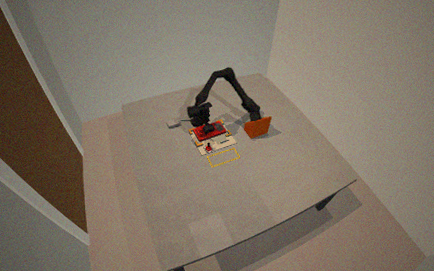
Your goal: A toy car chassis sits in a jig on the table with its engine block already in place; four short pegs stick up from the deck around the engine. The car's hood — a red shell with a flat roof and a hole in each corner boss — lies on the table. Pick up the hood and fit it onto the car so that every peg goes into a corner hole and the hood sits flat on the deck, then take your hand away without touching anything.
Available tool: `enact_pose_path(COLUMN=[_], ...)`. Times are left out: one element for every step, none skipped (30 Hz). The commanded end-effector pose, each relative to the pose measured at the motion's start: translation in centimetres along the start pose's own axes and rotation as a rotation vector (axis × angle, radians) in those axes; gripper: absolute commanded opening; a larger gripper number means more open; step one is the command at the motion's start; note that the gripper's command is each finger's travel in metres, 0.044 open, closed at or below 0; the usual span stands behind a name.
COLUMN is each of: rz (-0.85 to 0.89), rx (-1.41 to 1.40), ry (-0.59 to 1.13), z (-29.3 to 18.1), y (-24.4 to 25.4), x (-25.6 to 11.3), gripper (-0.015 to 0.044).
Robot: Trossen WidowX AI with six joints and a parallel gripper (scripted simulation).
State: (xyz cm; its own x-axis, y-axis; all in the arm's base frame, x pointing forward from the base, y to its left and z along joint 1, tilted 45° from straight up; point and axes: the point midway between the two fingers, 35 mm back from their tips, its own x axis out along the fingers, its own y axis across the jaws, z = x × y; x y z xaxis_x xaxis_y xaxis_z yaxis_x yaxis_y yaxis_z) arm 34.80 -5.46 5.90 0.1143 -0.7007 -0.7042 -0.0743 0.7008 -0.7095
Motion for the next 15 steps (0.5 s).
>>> enact_pose_path(rz=[-0.001, -0.001, -0.001, -0.001, -0.001, -0.001, -0.001, -0.001, -0.001, -0.001, -0.001, -0.001, -0.001, 0.000, 0.000], rx=[-0.007, -0.007, -0.007, -0.007, -0.007, -0.007, -0.007, -0.007, -0.007, -0.007, -0.007, -0.006, -0.005, -0.004, -0.002], ry=[0.006, 0.006, 0.006, 0.006, 0.006, 0.006, 0.006, 0.006, 0.006, 0.006, 0.006, 0.006, 0.005, 0.004, 0.002], z=[-0.20, -0.20, -0.20, -0.20, -0.20, -0.20, -0.20, -0.20, -0.20, -0.20, -0.20, -0.18, -0.16, -0.12, -0.07], y=[0.00, 0.00, 0.00, 0.00, 0.00, 0.00, 0.00, 0.00, 0.00, 0.00, 0.00, 0.00, 0.00, 0.00, 0.00], x=[0.17, 0.17, 0.17, 0.17, 0.17, 0.17, 0.17, 0.17, 0.17, 0.17, 0.17, 0.16, 0.14, 0.11, 0.06], gripper=[0.0000, 0.0000, 0.0000, 0.0000, 0.0000, 0.0000, 0.0000, 0.0000, 0.0000, 0.0000, 0.0000, 0.0000, 0.0000, 0.0000, 0.0000])
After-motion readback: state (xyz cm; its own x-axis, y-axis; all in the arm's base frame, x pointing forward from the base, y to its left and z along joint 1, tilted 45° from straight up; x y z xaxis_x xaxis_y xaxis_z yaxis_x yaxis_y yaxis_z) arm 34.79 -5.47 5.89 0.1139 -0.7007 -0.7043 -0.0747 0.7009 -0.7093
